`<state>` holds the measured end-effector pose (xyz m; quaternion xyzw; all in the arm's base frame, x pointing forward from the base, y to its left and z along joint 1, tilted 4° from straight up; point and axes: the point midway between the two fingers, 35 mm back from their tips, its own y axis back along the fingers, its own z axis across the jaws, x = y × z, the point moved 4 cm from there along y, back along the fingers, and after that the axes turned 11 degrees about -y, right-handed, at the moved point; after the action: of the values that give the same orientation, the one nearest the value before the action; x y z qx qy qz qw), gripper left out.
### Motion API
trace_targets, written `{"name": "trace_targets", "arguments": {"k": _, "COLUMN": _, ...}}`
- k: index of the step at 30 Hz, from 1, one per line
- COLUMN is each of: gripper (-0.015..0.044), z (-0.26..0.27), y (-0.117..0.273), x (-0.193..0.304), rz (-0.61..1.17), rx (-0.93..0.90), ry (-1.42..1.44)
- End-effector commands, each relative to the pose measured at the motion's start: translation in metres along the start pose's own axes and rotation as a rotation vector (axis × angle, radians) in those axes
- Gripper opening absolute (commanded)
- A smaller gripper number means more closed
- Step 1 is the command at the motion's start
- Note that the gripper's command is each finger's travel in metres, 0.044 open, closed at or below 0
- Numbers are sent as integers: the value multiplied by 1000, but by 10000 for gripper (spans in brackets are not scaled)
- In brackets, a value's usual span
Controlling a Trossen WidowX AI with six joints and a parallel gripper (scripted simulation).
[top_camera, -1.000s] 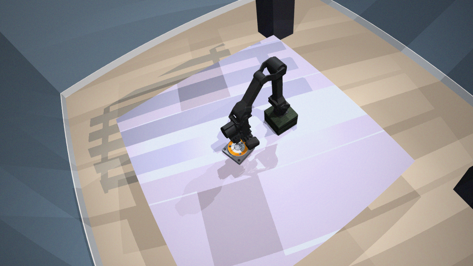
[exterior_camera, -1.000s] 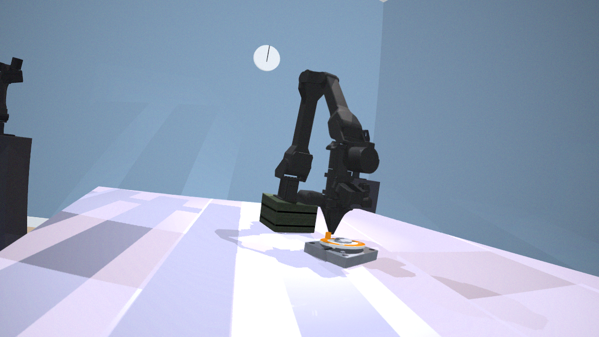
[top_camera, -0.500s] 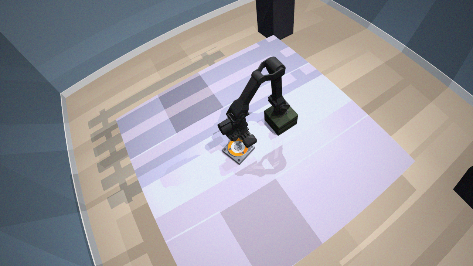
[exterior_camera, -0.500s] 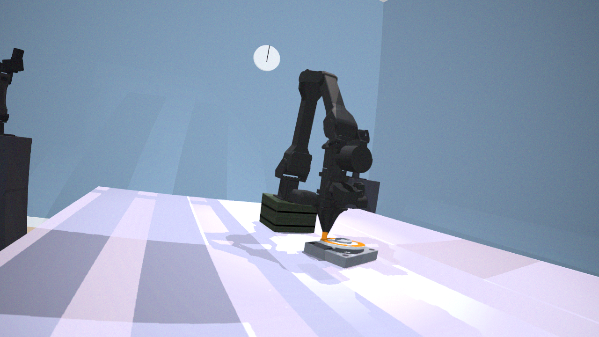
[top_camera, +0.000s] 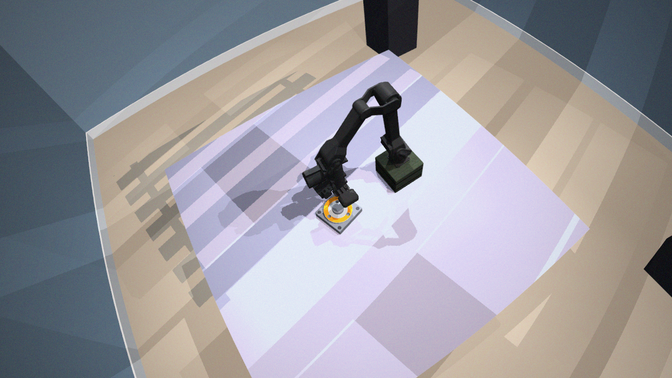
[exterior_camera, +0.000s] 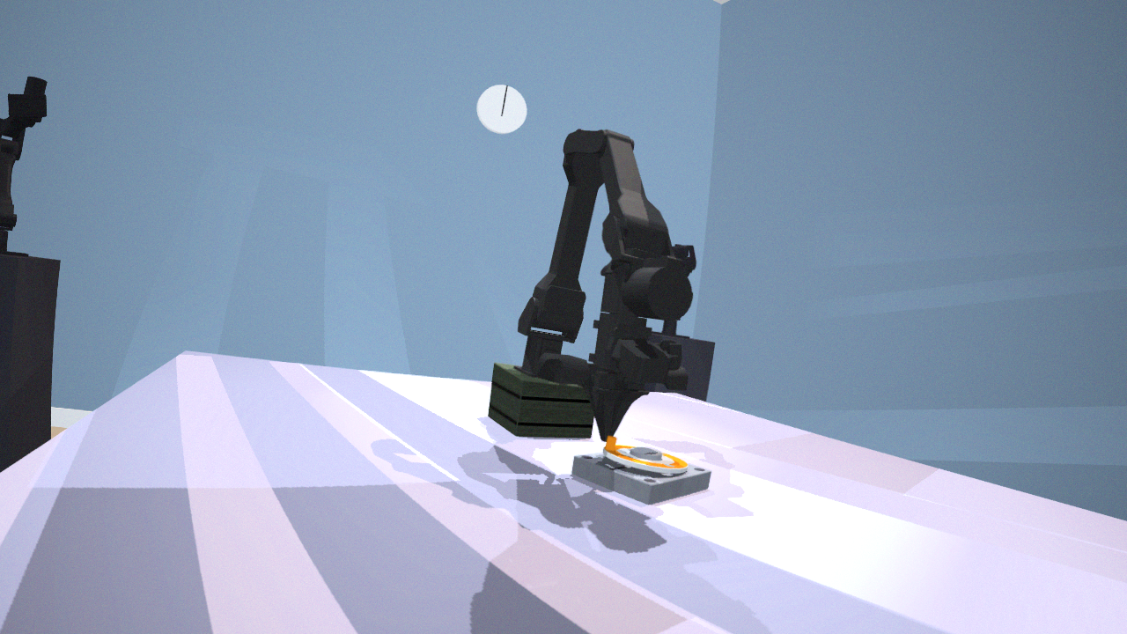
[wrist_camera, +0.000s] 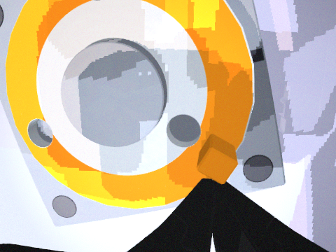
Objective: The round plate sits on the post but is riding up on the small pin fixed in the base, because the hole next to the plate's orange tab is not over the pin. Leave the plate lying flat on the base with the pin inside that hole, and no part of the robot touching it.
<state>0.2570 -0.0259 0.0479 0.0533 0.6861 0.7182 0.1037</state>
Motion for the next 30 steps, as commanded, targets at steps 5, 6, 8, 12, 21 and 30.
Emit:
{"name": "trace_targets", "arguments": {"k": 5, "gripper": 0, "z": -4, "y": 2, "x": -10, "rz": 0, "rx": 2, "ry": 5}}
{"name": "trace_targets", "arguments": {"k": 6, "gripper": 0, "z": -5, "y": 2, "x": -11, "rz": 0, "rx": 2, "ry": 5}}
{"name": "trace_targets", "arguments": {"k": 8, "gripper": 0, "z": -5, "y": 2, "x": -14, "rz": 0, "rx": 2, "ry": 5}}
{"name": "trace_targets", "arguments": {"k": 12, "gripper": 0, "z": -7, "y": 2, "x": -19, "rz": 0, "rx": 2, "ry": 5}}
{"name": "trace_targets", "arguments": {"k": 21, "gripper": 0, "z": -7, "y": 2, "x": -28, "rz": -1, "rx": 2, "ry": 5}}
{"name": "trace_targets", "arguments": {"k": 30, "gripper": 0, "z": -6, "y": 2, "x": -33, "rz": -1, "rx": 2, "ry": 5}}
